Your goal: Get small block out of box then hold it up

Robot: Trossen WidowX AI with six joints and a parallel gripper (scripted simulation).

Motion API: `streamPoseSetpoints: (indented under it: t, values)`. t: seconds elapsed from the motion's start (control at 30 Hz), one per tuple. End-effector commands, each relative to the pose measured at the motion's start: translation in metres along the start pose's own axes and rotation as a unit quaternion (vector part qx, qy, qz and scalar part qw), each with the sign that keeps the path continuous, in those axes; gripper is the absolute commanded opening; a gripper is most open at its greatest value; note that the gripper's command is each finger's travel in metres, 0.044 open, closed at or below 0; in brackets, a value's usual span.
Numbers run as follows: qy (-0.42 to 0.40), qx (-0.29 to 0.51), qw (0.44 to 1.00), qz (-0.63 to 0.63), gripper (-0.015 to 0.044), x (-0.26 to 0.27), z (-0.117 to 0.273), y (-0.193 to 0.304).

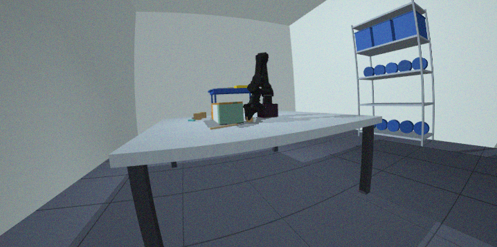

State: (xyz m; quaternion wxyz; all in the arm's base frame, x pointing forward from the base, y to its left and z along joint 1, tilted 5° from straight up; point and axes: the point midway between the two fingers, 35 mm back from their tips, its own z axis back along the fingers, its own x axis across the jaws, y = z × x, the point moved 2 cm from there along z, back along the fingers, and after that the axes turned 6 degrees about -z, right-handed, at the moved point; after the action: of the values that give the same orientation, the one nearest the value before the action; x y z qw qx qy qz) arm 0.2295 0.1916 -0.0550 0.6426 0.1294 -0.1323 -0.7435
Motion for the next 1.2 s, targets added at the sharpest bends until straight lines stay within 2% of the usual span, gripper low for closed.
streamPoseSetpoints:
  t: [0.0, 0.07, 0.17, 0.23, 0.63, 0.8, 1.17]
  values:
    - [-0.005, -0.001, 1.000, 0.001, 0.0127, 0.002, -0.003, -0.002]
    - [-0.005, -0.001, 1.000, 0.001, 0.0075, 0.002, -0.003, -0.002]
    - [-0.005, -0.001, 1.000, 0.001, 0.0055, 0.002, -0.003, -0.002]
    - [-0.005, -0.001, 1.000, 0.001, 0.0003, 0.002, 0.000, -0.001]
    - [-0.002, 0.000, 1.000, 0.000, 0.0000, -0.003, 0.053, 0.024]
    - [-0.001, 0.000, 1.000, 0.002, 0.0000, -0.003, 0.057, 0.025]
    - [0.040, -0.009, 0.996, 0.084, 0.0000, 0.016, 0.089, 0.044]
